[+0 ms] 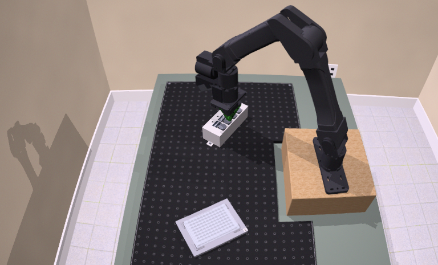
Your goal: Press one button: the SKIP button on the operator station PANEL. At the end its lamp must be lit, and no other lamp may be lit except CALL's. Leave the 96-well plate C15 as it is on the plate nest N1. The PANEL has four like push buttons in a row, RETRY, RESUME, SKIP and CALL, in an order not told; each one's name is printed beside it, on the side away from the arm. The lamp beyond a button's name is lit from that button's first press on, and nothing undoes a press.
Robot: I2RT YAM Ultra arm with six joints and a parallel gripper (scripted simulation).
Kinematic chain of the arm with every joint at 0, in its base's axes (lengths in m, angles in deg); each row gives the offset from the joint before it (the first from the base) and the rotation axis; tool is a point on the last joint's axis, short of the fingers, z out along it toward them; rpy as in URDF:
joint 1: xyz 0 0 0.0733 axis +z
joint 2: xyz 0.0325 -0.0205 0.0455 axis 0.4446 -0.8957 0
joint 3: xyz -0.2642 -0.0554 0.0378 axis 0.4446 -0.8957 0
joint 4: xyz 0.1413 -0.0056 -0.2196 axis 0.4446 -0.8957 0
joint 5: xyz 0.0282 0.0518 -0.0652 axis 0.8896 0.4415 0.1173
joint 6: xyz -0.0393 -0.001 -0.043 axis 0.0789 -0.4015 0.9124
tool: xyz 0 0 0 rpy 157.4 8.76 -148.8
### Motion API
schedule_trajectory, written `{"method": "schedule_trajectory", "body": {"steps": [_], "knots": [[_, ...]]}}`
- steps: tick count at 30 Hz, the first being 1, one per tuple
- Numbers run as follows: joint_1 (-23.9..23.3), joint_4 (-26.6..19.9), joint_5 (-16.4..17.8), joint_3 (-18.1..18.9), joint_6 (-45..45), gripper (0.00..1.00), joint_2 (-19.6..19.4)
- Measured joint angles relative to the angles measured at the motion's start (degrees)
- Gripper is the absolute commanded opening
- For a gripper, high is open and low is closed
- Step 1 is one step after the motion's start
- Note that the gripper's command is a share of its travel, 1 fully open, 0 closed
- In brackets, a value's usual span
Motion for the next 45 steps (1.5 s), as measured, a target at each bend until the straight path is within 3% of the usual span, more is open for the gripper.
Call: {"method": "schedule_trajectory", "body": {"steps": [45], "knots": [[0.0,2.6,0.0,-0.7,0.0,0.00,-0.6]]}}
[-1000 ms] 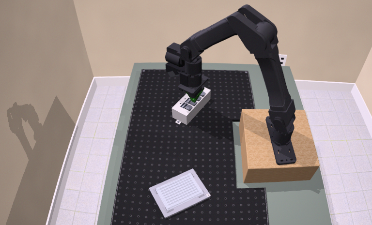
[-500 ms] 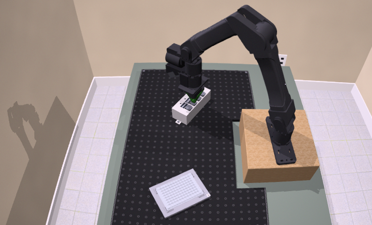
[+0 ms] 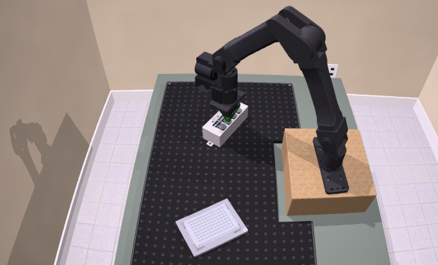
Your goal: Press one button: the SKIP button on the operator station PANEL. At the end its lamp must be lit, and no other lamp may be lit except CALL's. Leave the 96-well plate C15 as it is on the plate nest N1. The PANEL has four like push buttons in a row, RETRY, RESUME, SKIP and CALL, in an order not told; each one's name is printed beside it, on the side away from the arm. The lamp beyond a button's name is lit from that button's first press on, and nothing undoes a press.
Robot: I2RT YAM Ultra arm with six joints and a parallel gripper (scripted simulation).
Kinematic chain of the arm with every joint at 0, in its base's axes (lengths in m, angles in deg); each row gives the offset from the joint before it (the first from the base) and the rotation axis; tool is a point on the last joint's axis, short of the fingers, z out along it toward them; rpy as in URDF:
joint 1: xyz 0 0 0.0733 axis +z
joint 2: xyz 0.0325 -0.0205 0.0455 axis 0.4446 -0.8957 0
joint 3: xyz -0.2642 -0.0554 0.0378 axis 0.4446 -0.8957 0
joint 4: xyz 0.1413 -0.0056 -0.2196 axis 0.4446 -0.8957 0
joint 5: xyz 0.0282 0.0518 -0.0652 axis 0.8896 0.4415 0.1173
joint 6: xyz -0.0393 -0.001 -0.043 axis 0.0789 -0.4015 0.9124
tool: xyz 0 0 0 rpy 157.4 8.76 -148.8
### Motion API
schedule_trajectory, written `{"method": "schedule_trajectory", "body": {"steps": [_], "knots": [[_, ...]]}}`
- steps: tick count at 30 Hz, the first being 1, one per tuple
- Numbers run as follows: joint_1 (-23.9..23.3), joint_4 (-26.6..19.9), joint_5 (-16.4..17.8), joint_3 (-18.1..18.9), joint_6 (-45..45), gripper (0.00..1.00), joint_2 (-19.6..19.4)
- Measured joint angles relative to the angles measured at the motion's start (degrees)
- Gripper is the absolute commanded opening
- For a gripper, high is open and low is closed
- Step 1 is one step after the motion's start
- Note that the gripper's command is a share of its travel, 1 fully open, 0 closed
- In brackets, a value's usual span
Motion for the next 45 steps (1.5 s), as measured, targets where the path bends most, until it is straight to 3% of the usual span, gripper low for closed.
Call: {"method": "schedule_trajectory", "body": {"steps": [45], "knots": [[0.0,1.0,0.0,-0.7,0.0,0.00,0.0]]}}
